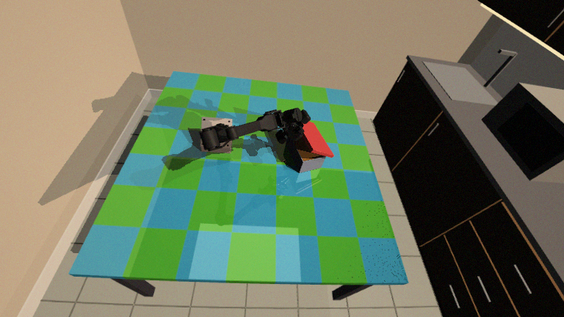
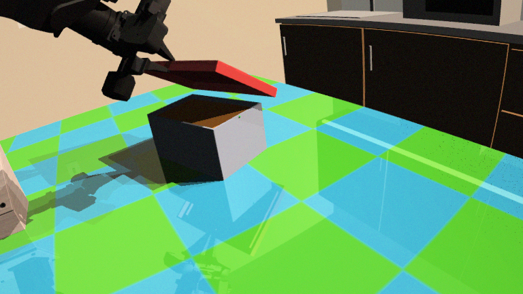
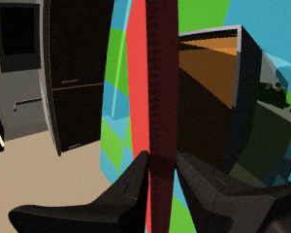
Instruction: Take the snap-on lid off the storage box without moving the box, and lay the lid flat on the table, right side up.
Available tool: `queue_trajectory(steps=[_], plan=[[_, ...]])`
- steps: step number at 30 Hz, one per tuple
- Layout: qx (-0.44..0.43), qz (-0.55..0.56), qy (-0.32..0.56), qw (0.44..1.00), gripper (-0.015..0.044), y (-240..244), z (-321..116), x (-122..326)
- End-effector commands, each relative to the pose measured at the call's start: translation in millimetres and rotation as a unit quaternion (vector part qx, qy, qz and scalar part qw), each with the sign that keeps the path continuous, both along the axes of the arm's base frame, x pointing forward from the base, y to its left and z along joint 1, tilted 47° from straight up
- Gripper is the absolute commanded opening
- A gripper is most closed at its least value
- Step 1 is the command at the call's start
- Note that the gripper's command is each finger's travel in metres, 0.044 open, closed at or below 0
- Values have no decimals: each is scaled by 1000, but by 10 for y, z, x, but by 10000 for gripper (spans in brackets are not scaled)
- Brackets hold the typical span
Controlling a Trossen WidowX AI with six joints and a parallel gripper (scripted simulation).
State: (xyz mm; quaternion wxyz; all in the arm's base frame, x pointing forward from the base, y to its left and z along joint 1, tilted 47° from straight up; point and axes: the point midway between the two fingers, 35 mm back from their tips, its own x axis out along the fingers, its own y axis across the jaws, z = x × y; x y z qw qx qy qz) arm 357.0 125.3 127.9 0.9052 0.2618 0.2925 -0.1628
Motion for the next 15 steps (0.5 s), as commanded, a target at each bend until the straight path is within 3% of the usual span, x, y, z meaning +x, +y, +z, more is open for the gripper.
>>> queue_trajectory(steps=[1,15], plan=[[5,0,-6,1000,0,67,85,9],[5,0,-6,1000,0,196,209,-21]])
